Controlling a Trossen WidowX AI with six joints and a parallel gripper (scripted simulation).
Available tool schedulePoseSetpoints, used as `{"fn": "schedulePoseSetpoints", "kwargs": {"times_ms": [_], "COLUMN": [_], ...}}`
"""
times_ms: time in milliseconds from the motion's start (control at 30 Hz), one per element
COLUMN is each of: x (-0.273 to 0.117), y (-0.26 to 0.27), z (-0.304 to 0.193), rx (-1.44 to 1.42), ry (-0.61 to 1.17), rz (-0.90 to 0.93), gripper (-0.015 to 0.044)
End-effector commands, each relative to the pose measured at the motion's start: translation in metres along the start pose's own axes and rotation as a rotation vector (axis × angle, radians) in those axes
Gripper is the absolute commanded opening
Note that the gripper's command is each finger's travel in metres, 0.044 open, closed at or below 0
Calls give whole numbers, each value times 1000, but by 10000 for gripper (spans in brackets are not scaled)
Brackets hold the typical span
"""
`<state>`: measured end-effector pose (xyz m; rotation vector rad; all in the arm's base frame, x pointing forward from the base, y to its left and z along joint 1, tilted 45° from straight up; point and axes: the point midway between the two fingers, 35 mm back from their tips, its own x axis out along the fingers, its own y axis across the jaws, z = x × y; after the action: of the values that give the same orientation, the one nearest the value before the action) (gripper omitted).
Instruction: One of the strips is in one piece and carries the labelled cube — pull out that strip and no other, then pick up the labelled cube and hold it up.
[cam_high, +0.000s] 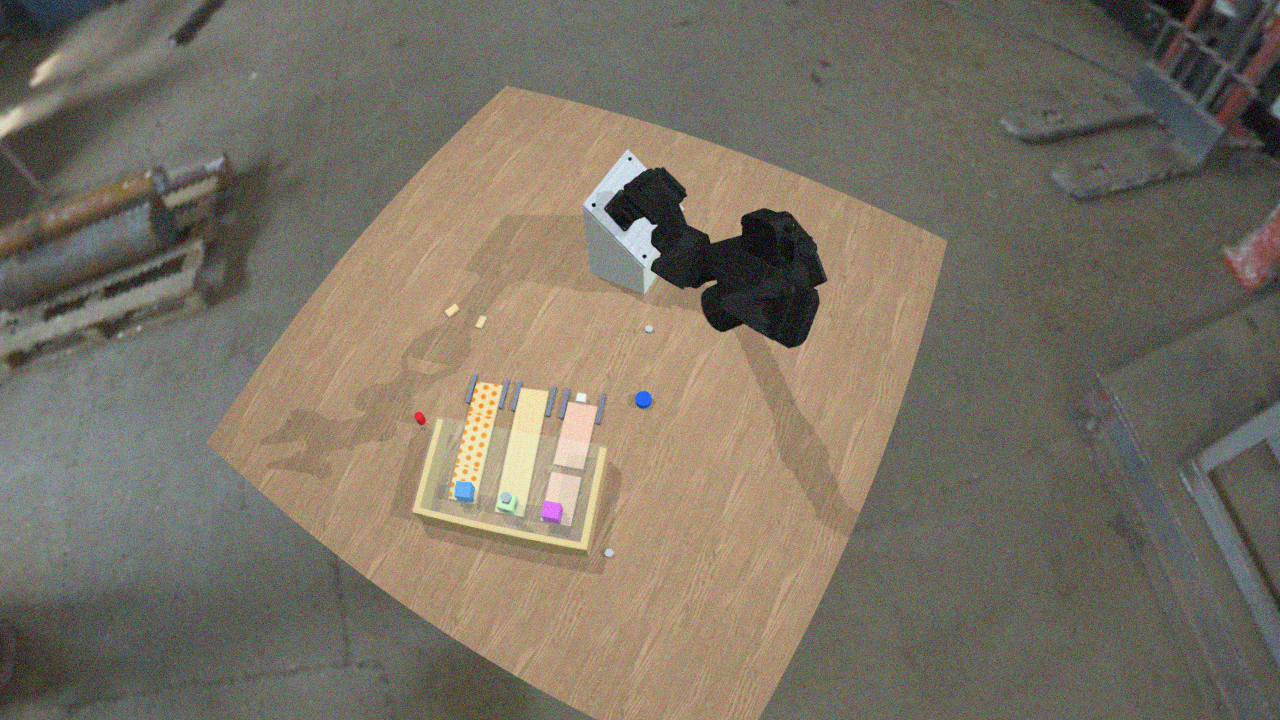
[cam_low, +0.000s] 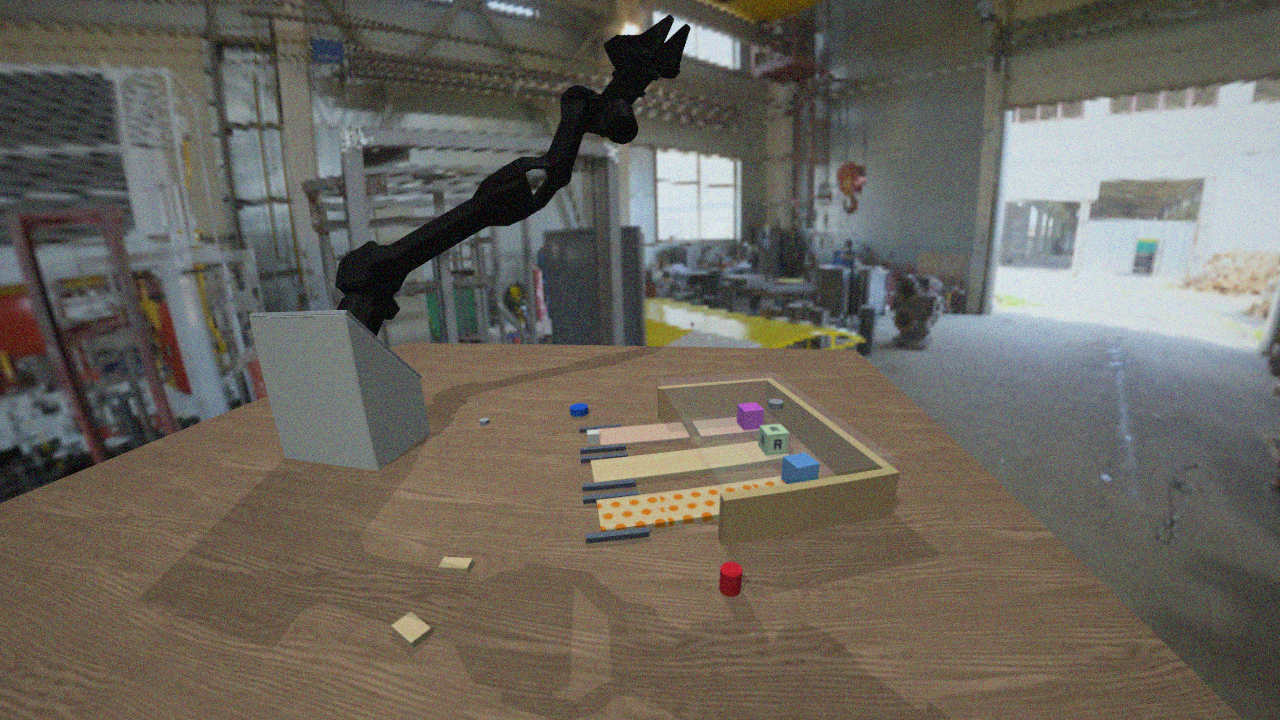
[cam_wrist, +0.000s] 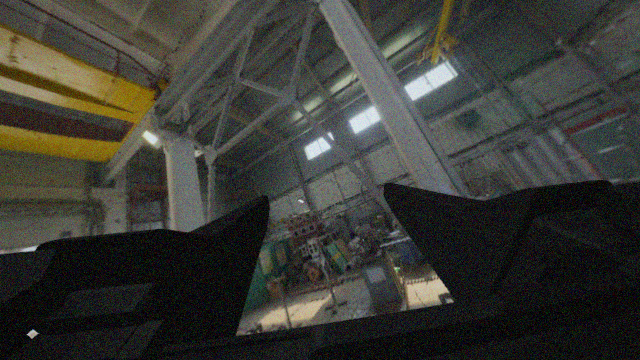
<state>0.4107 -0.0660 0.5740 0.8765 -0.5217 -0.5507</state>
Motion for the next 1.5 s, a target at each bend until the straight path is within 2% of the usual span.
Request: {"fn": "schedulePoseSetpoints", "kwargs": {"times_ms": [0,200,433,600,800,967,1167,1300,1467], "x": [-2,-68,-135,-179,-213,-222,-207,-185,-160], "y": [2,54,83,84,58,20,-40,-87,-114], "z": [1,40,98,155,227,277,317,331,325], "rx": [11,368,791,1162,1624,1978,2437,2759,2936], "ry": [1,44,134,236,375,482,622,708,771], "rz": [6,178,334,428,527,570,517,436,317], "gripper": [400,400,400,400,400,400,400,400,400]}}
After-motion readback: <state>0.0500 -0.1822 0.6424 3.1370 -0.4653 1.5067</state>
